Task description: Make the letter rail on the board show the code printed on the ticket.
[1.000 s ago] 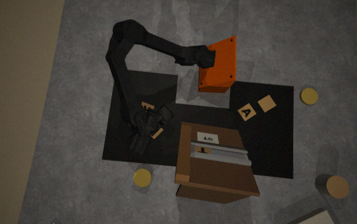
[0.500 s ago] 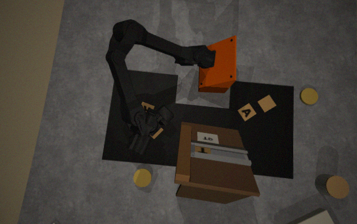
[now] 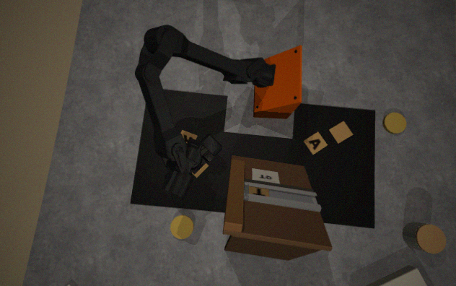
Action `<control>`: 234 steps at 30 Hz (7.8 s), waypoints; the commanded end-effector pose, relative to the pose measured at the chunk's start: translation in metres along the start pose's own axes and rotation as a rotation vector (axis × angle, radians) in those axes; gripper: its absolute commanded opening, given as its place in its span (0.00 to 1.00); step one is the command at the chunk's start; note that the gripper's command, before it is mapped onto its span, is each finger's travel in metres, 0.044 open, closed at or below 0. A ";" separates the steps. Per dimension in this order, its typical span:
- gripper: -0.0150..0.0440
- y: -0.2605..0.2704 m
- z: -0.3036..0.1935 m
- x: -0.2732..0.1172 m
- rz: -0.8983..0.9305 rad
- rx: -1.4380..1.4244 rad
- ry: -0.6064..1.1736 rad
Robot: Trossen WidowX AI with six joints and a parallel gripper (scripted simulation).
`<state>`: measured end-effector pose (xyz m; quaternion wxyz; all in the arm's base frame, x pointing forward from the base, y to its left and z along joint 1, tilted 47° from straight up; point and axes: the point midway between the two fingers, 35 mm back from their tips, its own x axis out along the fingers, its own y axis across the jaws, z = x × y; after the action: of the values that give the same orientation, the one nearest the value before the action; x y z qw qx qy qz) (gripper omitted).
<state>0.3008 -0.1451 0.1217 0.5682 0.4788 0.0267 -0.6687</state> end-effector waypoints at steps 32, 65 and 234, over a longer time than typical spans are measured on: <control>0.25 -0.003 -0.005 -0.022 -0.003 -0.006 0.003; 0.25 0.017 -0.033 -0.076 0.092 0.029 0.202; 0.25 -0.261 -0.359 -0.185 1.039 -1.993 -0.488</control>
<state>0.2899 0.2969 -0.0753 0.8953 -0.3657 0.2304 -0.1078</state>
